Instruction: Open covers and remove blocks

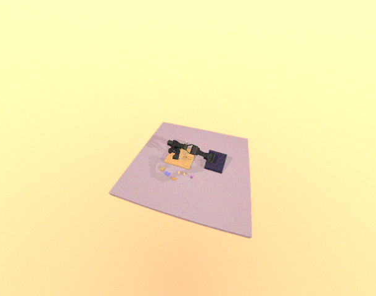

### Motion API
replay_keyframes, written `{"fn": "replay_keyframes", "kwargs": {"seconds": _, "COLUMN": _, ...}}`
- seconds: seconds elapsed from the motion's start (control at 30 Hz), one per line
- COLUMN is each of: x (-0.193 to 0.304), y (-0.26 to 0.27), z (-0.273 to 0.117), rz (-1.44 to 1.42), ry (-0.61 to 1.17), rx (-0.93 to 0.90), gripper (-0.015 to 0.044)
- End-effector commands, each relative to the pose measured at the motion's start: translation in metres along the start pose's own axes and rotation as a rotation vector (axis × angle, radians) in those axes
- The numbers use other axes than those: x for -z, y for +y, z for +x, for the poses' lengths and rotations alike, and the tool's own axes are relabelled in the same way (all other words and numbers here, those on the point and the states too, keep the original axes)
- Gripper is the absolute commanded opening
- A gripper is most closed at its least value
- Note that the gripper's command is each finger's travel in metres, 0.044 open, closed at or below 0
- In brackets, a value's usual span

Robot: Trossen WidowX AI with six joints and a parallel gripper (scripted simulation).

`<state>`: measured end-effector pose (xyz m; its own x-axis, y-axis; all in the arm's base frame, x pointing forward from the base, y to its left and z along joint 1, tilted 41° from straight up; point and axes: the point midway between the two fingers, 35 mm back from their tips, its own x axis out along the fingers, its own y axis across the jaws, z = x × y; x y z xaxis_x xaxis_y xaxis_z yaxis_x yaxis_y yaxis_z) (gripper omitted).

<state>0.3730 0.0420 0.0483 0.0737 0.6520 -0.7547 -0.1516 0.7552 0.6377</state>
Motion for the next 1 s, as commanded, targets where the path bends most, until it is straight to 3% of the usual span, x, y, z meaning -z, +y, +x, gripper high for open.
{"fn": "replay_keyframes", "kwargs": {"seconds": 0.0, "x": 0.0, "y": 0.0, "z": 0.0, "rz": 0.003, "ry": -0.001, "rx": -0.001, "gripper": 0.0144}}
{"fn": "replay_keyframes", "kwargs": {"seconds": 0.67, "x": 0.0, "y": 0.0, "z": 0.011, "rz": -0.014, "ry": -0.002, "rx": -0.001, "gripper": 0.0144}}
{"fn": "replay_keyframes", "kwargs": {"seconds": 0.77, "x": 0.0, "y": 0.0, "z": 0.012, "rz": -0.153, "ry": -0.002, "rx": -0.001, "gripper": 0.0144}}
{"fn": "replay_keyframes", "kwargs": {"seconds": 0.97, "x": 0.0, "y": -0.001, "z": 0.016, "rz": -0.695, "ry": -0.002, "rx": -0.001, "gripper": 0.0144}}
